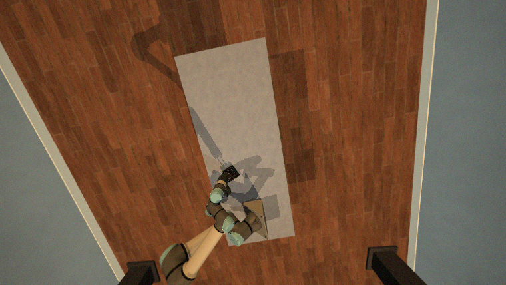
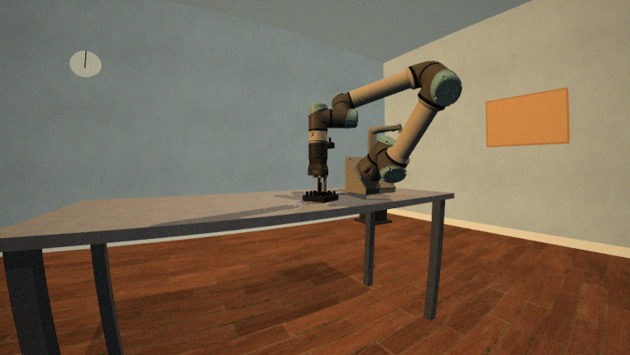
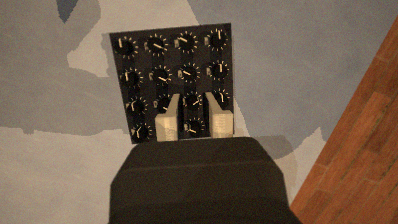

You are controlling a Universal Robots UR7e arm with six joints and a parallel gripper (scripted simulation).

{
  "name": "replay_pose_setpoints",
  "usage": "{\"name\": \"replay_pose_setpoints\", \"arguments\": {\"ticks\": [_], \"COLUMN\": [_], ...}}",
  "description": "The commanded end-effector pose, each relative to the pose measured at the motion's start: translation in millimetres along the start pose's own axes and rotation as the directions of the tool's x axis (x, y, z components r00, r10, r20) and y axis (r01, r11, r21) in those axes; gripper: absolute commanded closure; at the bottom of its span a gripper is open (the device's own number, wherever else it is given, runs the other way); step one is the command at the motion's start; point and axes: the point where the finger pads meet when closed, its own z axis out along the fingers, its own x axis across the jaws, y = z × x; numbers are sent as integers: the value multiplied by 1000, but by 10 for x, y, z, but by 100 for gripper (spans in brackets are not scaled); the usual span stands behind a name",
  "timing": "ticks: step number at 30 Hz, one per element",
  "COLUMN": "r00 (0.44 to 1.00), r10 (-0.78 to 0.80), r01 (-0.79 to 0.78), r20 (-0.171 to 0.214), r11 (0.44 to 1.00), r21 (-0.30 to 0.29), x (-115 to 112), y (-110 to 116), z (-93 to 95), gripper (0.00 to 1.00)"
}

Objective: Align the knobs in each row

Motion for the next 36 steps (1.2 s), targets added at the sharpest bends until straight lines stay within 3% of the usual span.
{"name": "replay_pose_setpoints", "arguments": {"ticks": [1,36], "r00": [1000,1000], "r10": [0,0], "r01": [0,0], "r20": [1,1], "r11": [1000,1000], "r21": [-1,-1], "x": [-2,-2], "y": [3,3], "z": [45,93], "gripper": [54,54]}}
